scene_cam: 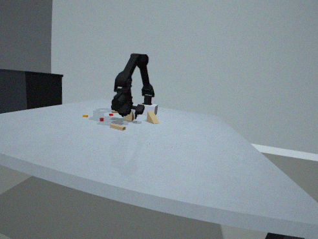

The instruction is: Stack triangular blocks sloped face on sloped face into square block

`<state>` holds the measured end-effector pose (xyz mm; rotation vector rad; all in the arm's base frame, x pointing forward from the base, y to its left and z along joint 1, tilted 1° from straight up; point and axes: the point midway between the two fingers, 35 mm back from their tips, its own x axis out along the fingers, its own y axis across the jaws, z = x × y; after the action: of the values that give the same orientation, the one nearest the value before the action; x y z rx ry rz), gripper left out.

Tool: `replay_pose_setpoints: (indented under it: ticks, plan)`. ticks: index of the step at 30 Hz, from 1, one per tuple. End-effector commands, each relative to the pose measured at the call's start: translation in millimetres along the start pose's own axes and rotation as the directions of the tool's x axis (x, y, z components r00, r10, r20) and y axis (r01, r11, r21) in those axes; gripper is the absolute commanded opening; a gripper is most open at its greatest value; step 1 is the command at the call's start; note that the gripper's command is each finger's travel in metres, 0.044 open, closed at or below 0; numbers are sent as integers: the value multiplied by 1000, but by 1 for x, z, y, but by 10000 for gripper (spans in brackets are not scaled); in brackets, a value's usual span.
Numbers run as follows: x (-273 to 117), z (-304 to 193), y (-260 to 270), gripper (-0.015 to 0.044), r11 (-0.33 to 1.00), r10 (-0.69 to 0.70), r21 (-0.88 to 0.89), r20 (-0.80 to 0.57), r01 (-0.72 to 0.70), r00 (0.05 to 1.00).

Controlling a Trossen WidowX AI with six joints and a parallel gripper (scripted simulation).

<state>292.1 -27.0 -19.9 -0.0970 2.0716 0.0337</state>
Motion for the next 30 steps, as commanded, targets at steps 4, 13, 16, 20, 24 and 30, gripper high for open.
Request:
replay_pose_setpoints:
  ticks: [4,13,16,20,24,30]
  plan:
    - [4,-2,-1,250,1000,-4,-5,-13,4,1000]
    - [4,-2,-1,170,1000,-4,-5,-13,4,1000]
    - [4,-2,0,91,1000,-3,-5,-12,3,1000]
    - [-1,-3,0,0,1000,-1,0,-4,1,1000]
    - [-1,-3,0,0,1000,-1,0,-4,1,1000]
    - [-2,-9,0,0,1000,-1,-1,94,1,996]
